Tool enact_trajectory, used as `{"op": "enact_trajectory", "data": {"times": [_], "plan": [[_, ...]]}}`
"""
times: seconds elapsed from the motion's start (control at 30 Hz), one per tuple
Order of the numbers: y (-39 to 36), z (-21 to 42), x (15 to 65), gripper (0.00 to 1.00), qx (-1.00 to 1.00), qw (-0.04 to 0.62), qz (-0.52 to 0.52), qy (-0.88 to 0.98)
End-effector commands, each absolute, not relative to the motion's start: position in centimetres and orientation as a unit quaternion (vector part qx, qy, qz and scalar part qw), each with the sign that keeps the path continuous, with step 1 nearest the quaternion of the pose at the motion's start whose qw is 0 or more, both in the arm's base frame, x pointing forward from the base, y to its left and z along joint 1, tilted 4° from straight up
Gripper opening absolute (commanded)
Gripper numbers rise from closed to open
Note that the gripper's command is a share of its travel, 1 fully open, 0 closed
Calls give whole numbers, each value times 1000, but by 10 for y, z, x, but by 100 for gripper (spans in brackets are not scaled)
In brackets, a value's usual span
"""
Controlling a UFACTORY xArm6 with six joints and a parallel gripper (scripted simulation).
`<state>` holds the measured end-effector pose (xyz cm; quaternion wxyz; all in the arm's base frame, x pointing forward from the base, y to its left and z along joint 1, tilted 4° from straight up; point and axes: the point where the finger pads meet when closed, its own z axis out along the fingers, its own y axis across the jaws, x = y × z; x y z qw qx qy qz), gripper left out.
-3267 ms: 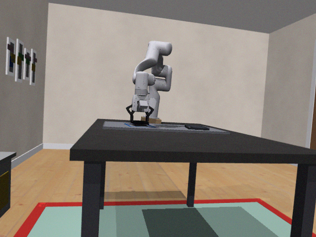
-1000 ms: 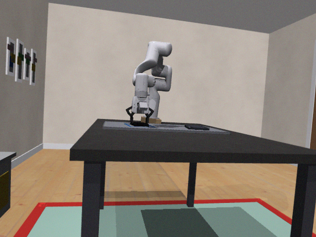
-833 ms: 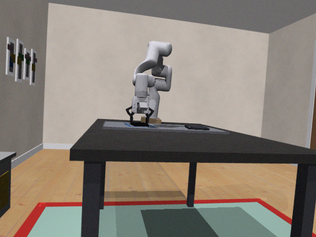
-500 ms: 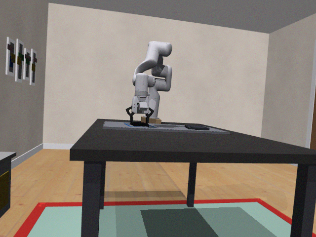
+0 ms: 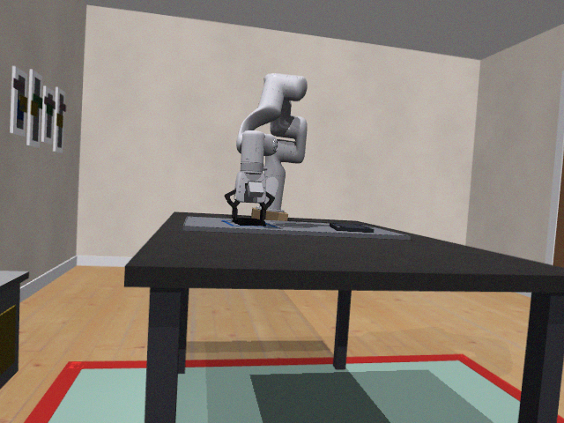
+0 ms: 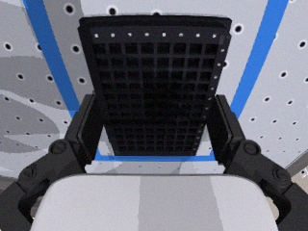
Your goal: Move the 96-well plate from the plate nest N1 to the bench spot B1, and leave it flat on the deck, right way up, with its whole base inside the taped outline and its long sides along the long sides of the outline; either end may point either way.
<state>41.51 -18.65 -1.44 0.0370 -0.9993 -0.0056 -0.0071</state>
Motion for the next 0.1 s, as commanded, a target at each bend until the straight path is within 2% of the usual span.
{"op": "enact_trajectory", "data": {"times": [0.0, 0.07], "plan": [[-188, -5, 417, 100, -999, 36, -9, -6], [-188, 0, 417, 100, -999, 36, -9, -6]]}}
